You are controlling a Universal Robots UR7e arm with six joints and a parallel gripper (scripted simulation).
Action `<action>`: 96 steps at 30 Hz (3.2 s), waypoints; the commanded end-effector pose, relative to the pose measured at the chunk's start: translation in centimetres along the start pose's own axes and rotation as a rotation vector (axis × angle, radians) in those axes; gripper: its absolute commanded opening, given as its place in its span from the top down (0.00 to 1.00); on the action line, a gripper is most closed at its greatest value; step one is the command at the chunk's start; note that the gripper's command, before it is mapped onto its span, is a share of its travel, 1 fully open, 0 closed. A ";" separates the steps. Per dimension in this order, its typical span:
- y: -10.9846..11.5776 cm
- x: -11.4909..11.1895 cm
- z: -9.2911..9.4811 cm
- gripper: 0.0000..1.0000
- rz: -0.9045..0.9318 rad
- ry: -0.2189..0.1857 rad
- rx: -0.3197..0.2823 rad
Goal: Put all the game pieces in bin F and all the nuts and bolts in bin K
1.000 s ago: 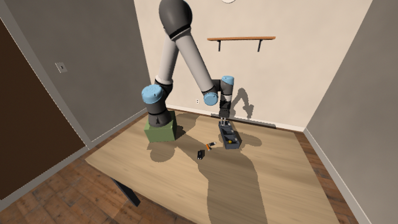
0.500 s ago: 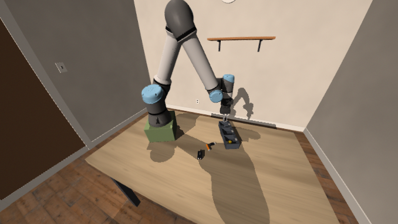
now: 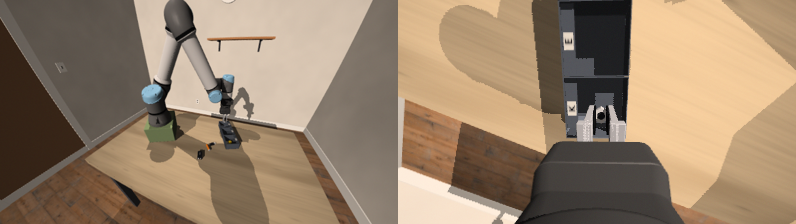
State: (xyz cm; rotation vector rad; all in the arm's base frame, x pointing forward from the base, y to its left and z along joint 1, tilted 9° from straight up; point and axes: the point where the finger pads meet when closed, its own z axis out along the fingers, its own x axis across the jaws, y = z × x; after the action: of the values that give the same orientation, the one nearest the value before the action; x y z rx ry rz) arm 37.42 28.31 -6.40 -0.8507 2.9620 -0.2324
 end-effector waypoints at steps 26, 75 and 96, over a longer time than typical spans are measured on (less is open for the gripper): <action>-0.1 0.0 2.4 0.66 0.000 -0.002 0.000; -0.1 0.0 5.1 0.36 0.000 -0.001 0.000; -0.1 0.0 2.6 0.36 0.000 -0.002 0.000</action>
State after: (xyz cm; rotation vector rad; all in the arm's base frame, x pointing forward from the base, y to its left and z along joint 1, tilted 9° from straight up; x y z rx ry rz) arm 37.70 27.79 -9.50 -0.8510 2.9619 -0.2323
